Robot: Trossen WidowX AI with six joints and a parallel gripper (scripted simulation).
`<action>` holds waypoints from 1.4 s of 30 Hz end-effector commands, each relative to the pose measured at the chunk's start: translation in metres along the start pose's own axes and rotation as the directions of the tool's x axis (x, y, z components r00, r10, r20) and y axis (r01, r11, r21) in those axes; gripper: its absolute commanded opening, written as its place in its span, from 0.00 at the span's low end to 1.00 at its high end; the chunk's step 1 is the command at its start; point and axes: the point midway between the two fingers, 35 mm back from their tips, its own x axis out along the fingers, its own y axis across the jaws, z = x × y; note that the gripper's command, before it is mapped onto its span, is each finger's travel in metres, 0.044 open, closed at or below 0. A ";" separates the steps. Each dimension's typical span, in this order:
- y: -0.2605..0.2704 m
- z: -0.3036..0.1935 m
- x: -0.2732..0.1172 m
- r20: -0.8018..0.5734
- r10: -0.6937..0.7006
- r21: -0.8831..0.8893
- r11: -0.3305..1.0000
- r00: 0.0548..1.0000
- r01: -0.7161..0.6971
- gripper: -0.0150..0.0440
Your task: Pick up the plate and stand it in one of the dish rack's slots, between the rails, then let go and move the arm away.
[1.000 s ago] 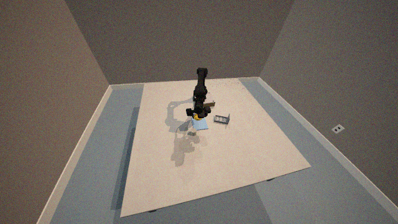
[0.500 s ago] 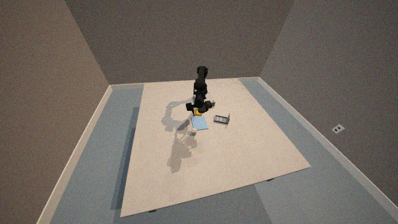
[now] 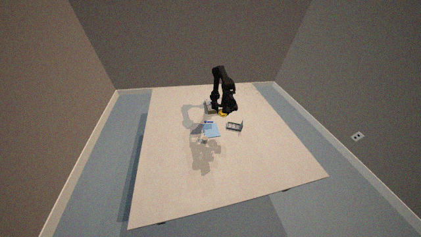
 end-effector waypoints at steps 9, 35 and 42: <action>0.041 -0.050 0.006 -0.009 0.004 0.174 0.985 1.000 -0.002 0.25; 0.080 -0.007 0.092 0.033 0.497 -0.204 0.853 0.867 -0.481 0.25; 0.084 0.000 0.109 0.066 0.616 -0.343 0.753 0.785 -0.562 0.25</action>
